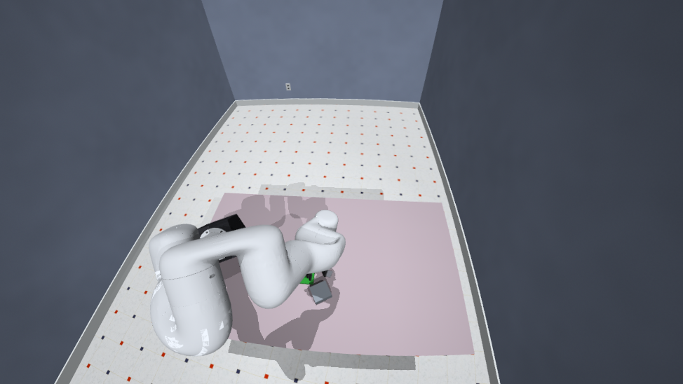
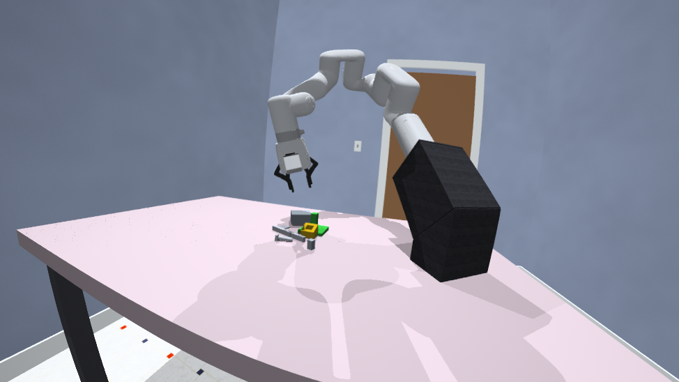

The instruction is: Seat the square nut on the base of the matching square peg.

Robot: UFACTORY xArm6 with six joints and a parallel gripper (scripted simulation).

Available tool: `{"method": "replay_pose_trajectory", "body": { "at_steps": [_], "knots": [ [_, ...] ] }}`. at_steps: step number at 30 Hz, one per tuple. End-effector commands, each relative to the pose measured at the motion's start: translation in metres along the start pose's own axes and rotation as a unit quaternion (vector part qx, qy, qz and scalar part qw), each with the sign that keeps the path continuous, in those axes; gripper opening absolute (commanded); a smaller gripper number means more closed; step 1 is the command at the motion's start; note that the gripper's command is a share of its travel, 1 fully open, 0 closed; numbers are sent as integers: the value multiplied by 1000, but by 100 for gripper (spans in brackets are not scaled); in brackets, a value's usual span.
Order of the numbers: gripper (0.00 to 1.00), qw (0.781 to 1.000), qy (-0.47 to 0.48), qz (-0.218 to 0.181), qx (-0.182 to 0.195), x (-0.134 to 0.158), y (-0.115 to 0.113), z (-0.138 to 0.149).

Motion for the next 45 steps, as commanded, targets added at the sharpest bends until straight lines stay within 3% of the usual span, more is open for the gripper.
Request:
{"method": "replay_pose_trajectory", "body": {
  "at_steps": [1, 11, 25, 45],
  "knots": [
    [60, 997, 55, 11, 44, -15, 6, 2],
    [60, 981, 153, 80, 88, -60, 14, -12],
    [60, 960, 218, 146, 93, -96, 15, -35],
    [60, 952, 238, 169, 89, -107, 14, -45]
  ]
}}
Point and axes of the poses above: the point where the finger pads meet when closed, its own y axis out along the fingers, its own z axis across the jaws, x = y × z, the point moved 1 cm from there along -y, back along the fingers, and after that the axes turned 12 degrees about y, right-handed, at the moved point
